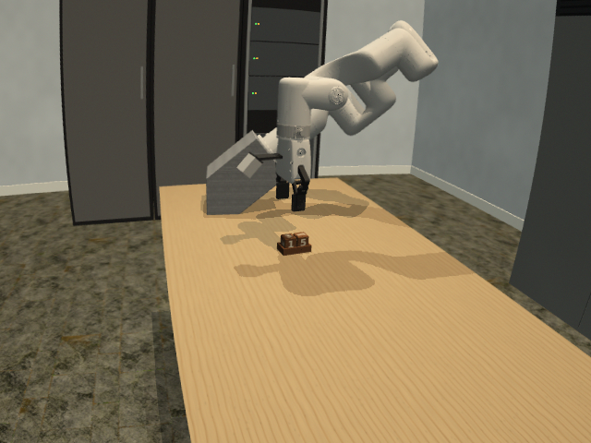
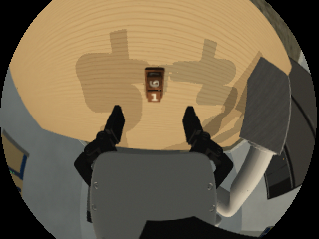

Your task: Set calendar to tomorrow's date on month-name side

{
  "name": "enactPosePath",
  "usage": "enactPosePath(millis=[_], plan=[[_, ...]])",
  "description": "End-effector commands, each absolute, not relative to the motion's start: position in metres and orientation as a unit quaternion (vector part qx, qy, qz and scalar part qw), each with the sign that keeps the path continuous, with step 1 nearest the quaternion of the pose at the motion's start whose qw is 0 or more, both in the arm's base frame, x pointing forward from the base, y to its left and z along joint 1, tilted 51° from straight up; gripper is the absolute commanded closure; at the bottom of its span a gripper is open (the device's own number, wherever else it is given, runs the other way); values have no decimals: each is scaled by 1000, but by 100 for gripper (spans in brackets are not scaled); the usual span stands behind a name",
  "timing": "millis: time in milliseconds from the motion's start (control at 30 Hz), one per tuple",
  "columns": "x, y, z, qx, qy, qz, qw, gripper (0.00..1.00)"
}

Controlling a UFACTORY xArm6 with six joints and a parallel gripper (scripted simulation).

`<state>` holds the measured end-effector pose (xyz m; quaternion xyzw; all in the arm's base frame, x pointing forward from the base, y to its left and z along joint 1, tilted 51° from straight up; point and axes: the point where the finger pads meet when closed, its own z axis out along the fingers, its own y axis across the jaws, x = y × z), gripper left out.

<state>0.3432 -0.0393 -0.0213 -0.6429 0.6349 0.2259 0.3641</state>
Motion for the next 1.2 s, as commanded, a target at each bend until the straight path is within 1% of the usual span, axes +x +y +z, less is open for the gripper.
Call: enactPosePath(millis=[0,633,1167], plan=[[344,-41,-21,-643,635,224,364,0],[343,-45,-17,-643,635,224,364,0],[334,-86,17,-643,635,224,364,0]])
